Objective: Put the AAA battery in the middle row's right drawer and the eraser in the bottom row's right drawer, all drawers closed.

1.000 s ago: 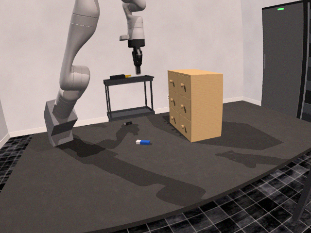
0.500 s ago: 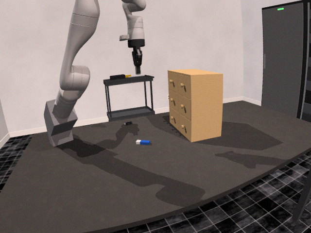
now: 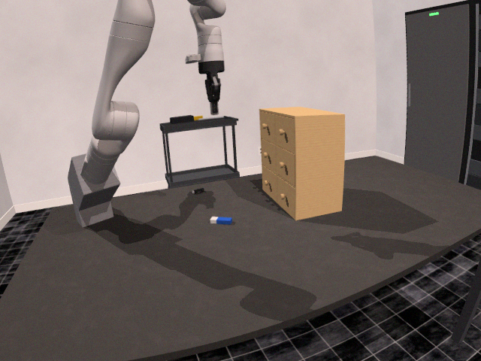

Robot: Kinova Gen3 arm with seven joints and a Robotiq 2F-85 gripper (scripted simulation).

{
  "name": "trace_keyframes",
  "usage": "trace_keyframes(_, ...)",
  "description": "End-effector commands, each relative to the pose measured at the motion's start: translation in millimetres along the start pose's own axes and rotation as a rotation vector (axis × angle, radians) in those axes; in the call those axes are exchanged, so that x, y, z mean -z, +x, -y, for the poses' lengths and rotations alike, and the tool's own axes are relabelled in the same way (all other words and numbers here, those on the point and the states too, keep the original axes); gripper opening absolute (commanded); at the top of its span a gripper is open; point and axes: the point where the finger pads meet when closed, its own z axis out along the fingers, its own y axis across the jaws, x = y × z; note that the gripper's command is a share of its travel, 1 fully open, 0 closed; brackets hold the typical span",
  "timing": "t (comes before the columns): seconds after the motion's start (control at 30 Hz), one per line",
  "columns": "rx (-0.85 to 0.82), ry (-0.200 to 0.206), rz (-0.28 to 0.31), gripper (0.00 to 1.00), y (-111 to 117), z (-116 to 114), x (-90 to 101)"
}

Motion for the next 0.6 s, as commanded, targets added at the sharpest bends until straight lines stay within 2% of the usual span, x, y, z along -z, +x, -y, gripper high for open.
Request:
trace_keyframes(0.0,-0.002,0.014,0.018,0.0,-12.5,-35.9,-8.7)
trace_keyframes(0.07,-0.003,0.017,0.032,0.0,-20.8,-74.4,-20.7)
trace_keyframes(0.13,-0.003,0.017,0.032,0.0,-20.8,-74.4,-20.7)
trace_keyframes(0.2,0.002,0.014,0.04,0.0,-24.0,-119.6,-37.4)
trace_keyframes(0.23,0.002,0.014,0.04,0.0,-24.0,-119.6,-37.4)
trace_keyframes(0.27,0.004,0.012,0.037,0.0,-23.6,-141.6,-48.6)
trace_keyframes(0.3,0.004,0.012,0.037,0.0,-23.6,-141.6,-48.6)
trace_keyframes(0.33,0.005,0.01,0.032,0.0,-21.8,-162.4,-60.5)
trace_keyframes(0.37,0.005,0.01,0.032,0.0,-21.8,-162.4,-60.5)
trace_keyframes(0.4,0.007,0.008,0.025,0.0,-18.9,-181.0,-72.2)
trace_keyframes(0.43,0.007,0.008,0.025,0.0,-18.9,-181.0,-72.2)
trace_keyframes(0.47,0.008,0.006,0.016,0.0,-15.5,-196.9,-83.1)
trace_keyframes(0.5,0.008,0.006,0.016,0.0,-15.5,-196.9,-83.1)
trace_keyframes(0.57,0.01,0.003,0.002,0.0,-8.9,-219.4,-99.9)
